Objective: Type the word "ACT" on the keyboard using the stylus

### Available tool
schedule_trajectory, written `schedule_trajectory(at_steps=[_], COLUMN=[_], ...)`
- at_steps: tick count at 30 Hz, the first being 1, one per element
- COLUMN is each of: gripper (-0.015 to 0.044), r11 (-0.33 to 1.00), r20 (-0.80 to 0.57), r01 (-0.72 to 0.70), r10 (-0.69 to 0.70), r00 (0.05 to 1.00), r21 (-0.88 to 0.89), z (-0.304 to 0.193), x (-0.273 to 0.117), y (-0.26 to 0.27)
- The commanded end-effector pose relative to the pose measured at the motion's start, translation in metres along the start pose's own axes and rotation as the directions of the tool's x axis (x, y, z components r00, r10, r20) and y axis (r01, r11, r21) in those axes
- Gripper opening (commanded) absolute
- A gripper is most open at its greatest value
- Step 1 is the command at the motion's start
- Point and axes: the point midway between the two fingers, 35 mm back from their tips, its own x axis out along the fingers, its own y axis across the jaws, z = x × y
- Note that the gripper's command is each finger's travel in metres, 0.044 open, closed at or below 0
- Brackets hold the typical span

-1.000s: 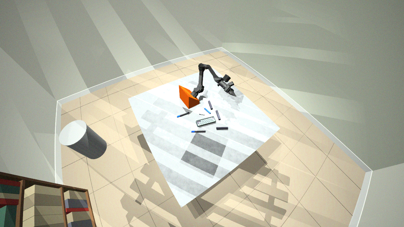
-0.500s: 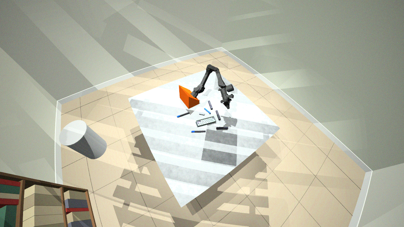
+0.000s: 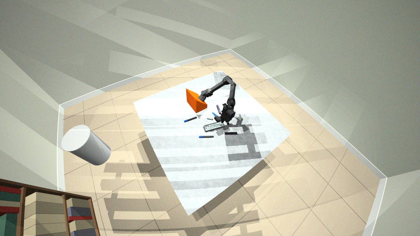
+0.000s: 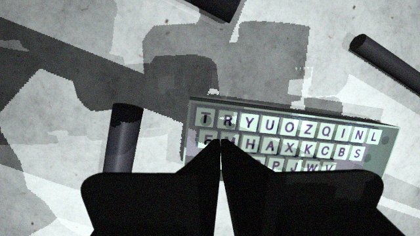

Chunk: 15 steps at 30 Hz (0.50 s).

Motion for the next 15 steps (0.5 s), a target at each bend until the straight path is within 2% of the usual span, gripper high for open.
schedule_trajectory(at_steps=[1, 15], gripper=[0.0000, 0.0000], r11=[0.982, 0.982], r20=[-0.121, -0.121], r01=[-0.090, -0.090], r10=[0.111, 0.110], r00=[0.986, 0.987], r21=[0.164, 0.164], z=[-0.0091, -0.0093], x=[0.0129, 0.0131], y=[-0.0137, -0.0165])
